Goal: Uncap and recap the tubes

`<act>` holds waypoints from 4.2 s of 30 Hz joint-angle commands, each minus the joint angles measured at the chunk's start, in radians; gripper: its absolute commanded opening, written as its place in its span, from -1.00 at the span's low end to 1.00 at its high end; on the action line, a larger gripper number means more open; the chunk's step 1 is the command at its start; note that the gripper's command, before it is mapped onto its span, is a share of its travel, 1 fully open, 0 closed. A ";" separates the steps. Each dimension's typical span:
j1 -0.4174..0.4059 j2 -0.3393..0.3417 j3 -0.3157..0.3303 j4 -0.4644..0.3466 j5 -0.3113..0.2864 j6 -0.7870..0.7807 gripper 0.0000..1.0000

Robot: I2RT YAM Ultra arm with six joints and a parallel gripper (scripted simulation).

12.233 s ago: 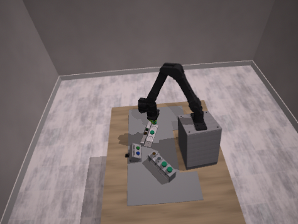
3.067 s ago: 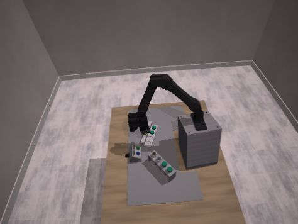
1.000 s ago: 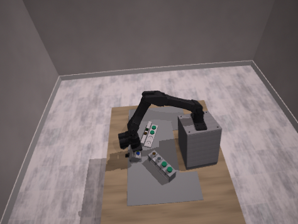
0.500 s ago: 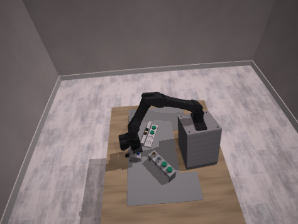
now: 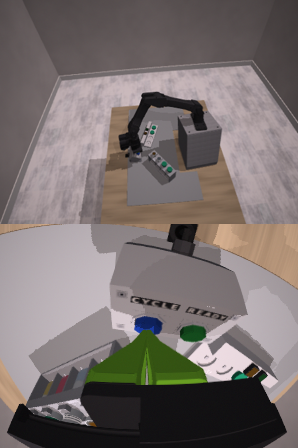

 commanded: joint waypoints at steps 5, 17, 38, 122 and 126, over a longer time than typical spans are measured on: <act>0.002 -0.017 -0.002 0.005 0.000 -0.002 -1.00; 0.001 -0.019 -0.007 0.008 0.000 -0.003 -1.00; -0.005 -0.001 -0.001 0.023 0.000 -0.009 -1.00; -0.010 0.021 0.008 0.037 0.000 -0.015 -1.00; -0.010 0.021 0.008 0.037 0.000 -0.015 -1.00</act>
